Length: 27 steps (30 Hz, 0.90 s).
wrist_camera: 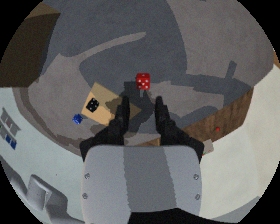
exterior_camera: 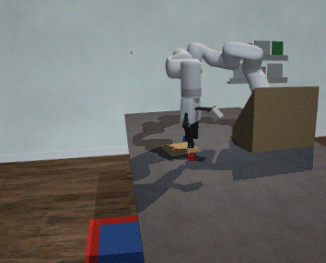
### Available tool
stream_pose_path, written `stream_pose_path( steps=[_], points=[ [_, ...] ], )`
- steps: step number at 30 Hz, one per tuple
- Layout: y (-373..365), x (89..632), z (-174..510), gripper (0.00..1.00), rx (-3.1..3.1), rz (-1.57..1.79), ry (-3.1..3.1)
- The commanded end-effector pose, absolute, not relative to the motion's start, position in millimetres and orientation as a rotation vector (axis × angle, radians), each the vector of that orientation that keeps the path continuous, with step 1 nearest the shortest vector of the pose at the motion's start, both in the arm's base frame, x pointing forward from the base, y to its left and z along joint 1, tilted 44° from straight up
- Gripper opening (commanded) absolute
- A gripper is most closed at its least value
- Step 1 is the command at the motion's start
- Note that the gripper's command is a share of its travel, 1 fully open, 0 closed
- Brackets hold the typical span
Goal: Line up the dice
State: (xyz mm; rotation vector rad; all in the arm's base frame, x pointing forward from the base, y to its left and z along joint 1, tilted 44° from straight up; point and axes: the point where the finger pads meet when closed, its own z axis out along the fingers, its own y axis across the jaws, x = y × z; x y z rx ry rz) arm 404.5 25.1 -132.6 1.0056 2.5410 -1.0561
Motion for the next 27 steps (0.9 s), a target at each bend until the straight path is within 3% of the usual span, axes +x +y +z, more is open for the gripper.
stream_pose_path(
  steps=[1,27],
  points=[
    [26.7,405.4,-132.2,0.42,1.004,-1.050,2.542],
    [6.5,403.8,-153.5,0.42,1.004,-1.050,2.542]
  ],
)
